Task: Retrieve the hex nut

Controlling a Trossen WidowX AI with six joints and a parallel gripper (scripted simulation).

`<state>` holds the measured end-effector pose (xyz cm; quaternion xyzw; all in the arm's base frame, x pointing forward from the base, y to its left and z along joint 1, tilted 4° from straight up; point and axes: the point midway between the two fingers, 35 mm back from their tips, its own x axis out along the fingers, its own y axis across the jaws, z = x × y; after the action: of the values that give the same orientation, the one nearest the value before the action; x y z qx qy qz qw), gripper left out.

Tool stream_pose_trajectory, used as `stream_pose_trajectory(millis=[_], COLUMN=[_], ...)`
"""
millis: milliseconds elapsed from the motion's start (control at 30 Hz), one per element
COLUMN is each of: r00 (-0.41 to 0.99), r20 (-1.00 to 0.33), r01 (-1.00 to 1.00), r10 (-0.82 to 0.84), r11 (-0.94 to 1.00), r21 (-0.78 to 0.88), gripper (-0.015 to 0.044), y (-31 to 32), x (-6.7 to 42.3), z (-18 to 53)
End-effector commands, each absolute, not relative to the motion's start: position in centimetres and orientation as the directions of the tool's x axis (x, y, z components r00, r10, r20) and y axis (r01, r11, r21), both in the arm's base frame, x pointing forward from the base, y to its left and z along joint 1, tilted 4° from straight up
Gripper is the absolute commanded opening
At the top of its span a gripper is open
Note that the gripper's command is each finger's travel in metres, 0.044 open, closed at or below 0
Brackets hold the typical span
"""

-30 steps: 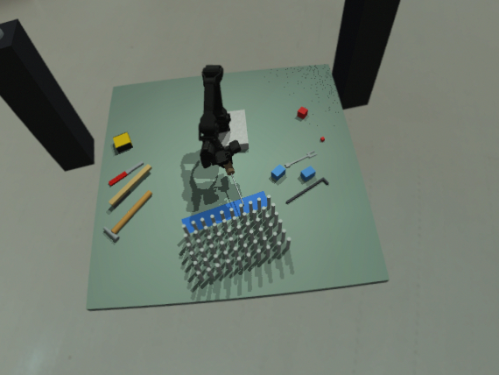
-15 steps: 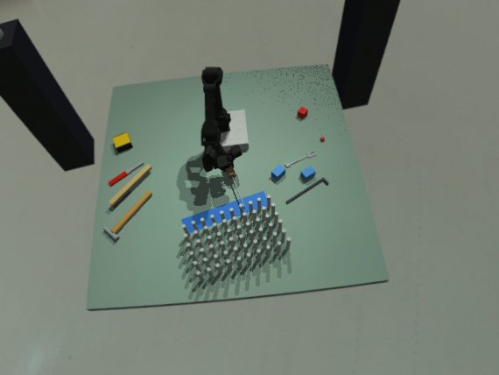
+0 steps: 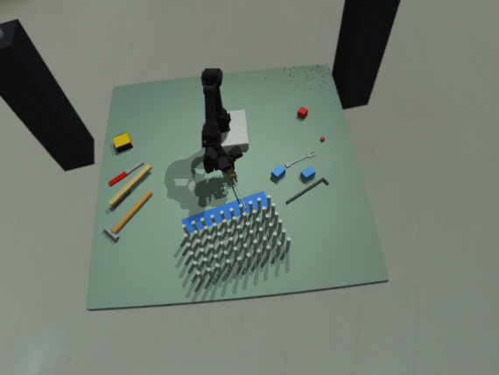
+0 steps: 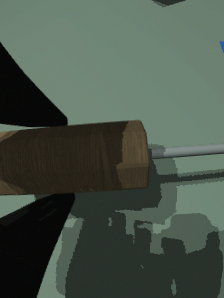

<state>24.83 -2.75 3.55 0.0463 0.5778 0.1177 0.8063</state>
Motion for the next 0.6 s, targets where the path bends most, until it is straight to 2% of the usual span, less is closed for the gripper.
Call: stream_pose_trajectory(millis=[0, 567], r00=[0.317, 0.318], r20=[-0.916, -0.916], r01=[-0.135, -0.133], r10=[0.245, 0.244], r11=[0.968, 0.968], r21=[0.212, 0.212], gripper=[0.0000, 0.0000], y=[-2.8, -2.7], x=[25.5, 26.7], z=[3.9, 4.0])
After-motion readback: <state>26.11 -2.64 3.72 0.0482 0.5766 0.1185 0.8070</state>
